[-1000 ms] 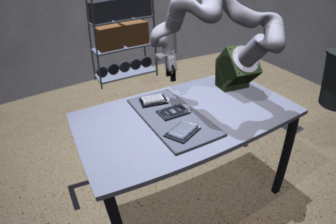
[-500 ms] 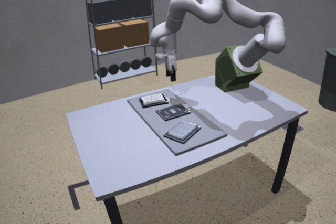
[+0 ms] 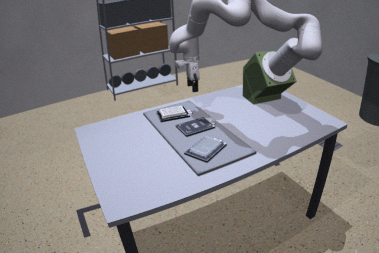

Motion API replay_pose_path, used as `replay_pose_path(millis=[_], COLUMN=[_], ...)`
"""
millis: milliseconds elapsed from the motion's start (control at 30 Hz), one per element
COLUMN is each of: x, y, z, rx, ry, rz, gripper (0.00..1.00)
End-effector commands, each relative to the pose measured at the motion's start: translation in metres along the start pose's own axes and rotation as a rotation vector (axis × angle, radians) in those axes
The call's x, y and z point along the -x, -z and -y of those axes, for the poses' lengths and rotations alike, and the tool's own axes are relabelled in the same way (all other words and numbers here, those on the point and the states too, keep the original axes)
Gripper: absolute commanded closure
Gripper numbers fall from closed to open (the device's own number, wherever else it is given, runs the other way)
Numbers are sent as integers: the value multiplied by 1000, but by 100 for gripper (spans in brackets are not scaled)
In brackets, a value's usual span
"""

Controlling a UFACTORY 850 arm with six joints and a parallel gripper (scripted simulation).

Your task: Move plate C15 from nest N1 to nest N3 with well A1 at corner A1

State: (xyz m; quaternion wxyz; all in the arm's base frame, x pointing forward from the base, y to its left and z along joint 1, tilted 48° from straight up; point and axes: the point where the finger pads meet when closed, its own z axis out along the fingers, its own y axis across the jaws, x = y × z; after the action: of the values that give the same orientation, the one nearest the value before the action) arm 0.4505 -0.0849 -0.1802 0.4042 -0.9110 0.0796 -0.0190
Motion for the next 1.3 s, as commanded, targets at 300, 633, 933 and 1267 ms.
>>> replay_pose_path(millis=[300,633,933,1267], x=[0,2,3,4], y=[1,1,1,1], z=[35,85,120,170], rx=[1,1,1,1], ry=[234,567,635,635], rz=[-1,-1,-1,-1], gripper=[0,0,0,0])
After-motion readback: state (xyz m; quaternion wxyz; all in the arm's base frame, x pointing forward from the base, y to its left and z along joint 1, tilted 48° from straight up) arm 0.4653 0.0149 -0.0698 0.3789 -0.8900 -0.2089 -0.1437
